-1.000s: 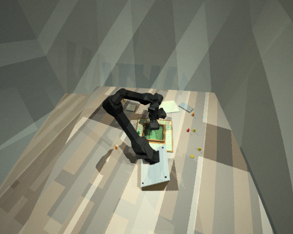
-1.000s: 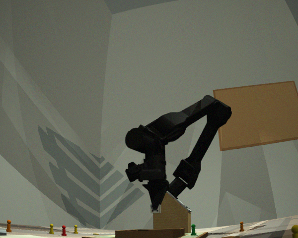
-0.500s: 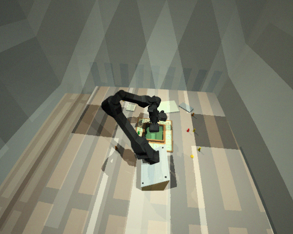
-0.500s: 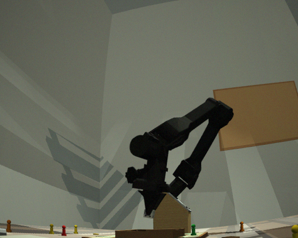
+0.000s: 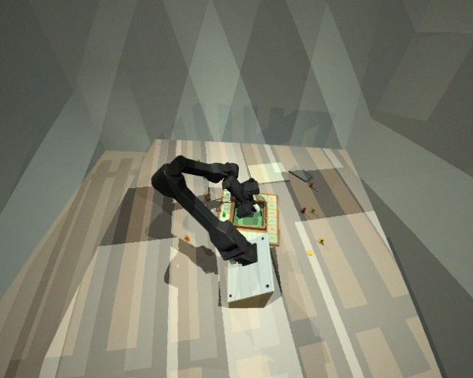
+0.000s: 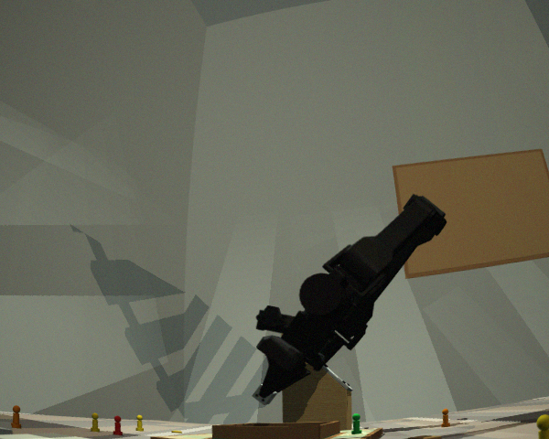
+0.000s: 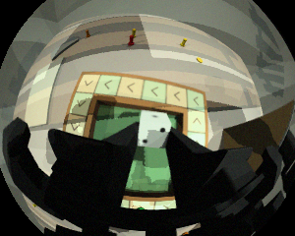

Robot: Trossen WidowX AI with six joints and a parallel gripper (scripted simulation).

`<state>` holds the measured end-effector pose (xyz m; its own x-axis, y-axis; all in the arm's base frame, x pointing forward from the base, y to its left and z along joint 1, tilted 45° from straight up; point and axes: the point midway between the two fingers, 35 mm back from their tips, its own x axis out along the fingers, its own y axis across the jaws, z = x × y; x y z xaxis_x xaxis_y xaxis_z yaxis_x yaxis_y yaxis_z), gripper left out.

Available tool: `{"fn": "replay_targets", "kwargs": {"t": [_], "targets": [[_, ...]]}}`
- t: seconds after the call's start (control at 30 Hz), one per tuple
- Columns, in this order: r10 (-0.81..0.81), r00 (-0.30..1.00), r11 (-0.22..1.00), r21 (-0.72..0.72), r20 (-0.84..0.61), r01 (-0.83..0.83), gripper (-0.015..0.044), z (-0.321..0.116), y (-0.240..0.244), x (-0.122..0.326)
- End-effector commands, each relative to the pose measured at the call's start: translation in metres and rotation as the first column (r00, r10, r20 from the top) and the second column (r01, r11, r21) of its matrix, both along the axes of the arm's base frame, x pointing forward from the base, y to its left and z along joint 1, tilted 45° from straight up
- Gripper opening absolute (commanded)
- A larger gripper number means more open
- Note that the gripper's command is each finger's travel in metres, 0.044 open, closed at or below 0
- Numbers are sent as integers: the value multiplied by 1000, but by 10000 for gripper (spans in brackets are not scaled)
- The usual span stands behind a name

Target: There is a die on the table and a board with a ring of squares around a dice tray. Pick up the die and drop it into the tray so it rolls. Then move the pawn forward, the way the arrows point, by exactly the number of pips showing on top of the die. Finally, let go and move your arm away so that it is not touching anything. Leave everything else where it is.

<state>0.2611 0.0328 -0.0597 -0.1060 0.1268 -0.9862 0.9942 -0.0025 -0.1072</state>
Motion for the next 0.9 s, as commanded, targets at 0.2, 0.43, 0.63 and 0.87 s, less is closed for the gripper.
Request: {"fn": "replay_targets", "kwargs": {"t": [0.2, 0.43, 0.63, 0.87], "targets": [[-6, 997, 982, -186, 71, 19, 0, 11, 0, 4], [-6, 997, 982, -186, 73, 20, 0, 46, -1, 14], [-2, 997, 984, -179, 76, 16, 0, 45, 0, 13], [-2, 997, 984, -179, 76, 16, 0, 45, 0, 13]]}}
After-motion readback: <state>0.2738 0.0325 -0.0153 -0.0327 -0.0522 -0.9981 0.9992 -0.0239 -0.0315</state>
